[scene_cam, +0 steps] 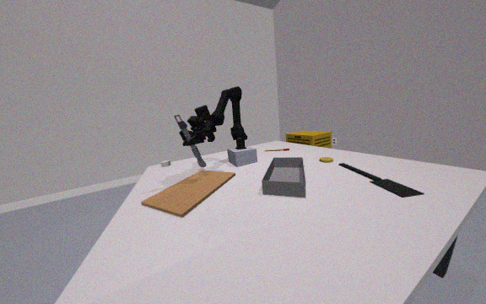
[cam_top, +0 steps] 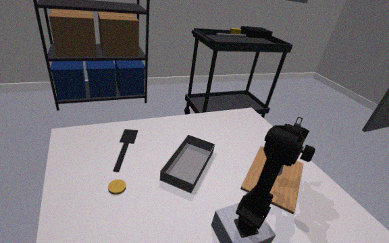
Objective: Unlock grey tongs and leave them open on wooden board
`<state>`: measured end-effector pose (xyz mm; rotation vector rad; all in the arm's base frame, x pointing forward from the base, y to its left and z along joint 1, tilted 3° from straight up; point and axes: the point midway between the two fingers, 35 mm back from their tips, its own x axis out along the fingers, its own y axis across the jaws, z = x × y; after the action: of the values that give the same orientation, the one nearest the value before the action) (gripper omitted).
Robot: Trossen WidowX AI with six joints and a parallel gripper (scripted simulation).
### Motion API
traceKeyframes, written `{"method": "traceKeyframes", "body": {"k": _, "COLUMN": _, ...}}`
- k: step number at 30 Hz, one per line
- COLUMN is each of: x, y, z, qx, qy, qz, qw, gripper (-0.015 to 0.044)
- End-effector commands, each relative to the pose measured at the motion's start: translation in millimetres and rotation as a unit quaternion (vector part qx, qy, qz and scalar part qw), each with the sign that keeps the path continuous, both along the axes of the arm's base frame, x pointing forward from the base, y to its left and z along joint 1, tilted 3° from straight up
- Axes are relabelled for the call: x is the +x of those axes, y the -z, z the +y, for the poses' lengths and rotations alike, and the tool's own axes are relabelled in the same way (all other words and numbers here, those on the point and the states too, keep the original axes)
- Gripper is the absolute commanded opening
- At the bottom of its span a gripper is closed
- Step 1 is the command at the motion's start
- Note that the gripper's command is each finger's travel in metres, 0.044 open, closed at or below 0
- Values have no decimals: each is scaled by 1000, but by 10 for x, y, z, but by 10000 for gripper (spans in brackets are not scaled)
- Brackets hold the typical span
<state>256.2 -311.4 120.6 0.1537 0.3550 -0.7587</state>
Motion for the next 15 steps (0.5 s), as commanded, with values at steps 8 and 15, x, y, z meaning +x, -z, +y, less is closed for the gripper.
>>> {"method": "traceKeyframes", "body": {"k": 8, "x": 7, "y": -27, "z": -4, "qx": -1, "qy": 0, "qz": -5, "qw": 1000, "gripper": -150}}
{"method": "traceKeyframes", "body": {"k": 15, "x": 74, "y": 55, "z": -89, "qx": 27, "qy": 2, "qz": 20, "qw": 999, "gripper": -150}}
